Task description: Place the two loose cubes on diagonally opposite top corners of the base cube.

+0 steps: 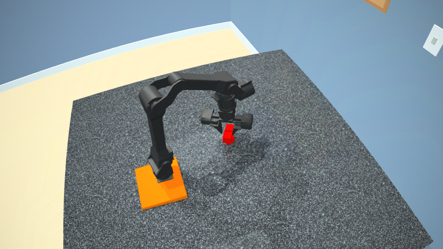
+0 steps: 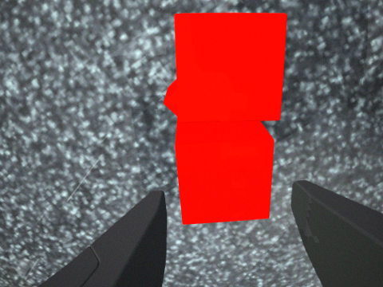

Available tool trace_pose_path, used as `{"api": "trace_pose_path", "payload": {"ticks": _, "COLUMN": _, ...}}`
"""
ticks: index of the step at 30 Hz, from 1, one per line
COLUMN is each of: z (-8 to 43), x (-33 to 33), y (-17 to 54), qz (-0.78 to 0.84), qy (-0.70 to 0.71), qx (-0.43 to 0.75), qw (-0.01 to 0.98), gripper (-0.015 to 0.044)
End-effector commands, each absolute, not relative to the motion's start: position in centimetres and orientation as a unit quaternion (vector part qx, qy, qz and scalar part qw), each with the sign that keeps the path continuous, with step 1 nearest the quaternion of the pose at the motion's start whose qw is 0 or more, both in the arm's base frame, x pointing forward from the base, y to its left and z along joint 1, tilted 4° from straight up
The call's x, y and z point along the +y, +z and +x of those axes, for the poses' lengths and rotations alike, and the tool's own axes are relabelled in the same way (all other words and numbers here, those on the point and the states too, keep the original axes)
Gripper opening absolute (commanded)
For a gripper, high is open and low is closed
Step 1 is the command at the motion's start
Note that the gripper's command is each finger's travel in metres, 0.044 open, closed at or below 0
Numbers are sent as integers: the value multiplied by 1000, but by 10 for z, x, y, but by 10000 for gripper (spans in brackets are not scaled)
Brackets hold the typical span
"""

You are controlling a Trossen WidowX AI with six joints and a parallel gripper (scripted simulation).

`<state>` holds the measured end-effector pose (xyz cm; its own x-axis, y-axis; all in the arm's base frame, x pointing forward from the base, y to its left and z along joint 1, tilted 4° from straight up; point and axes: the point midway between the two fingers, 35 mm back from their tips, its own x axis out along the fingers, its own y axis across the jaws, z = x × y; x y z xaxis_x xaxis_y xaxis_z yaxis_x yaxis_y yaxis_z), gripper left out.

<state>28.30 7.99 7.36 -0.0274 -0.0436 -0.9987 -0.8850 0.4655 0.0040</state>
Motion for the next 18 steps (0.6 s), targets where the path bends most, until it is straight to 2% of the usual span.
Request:
{"api": "trace_pose_path", "payload": {"ticks": 1, "z": 283, "x": 80, "y": 82, "qz": -373, "qy": 356, "qx": 621, "qw": 590, "gripper": 205}}
{"api": "trace_pose_path", "payload": {"ticks": 18, "z": 284, "x": 81, "y": 108, "qz": -373, "qy": 356, "qx": 621, "qw": 590, "gripper": 205}}
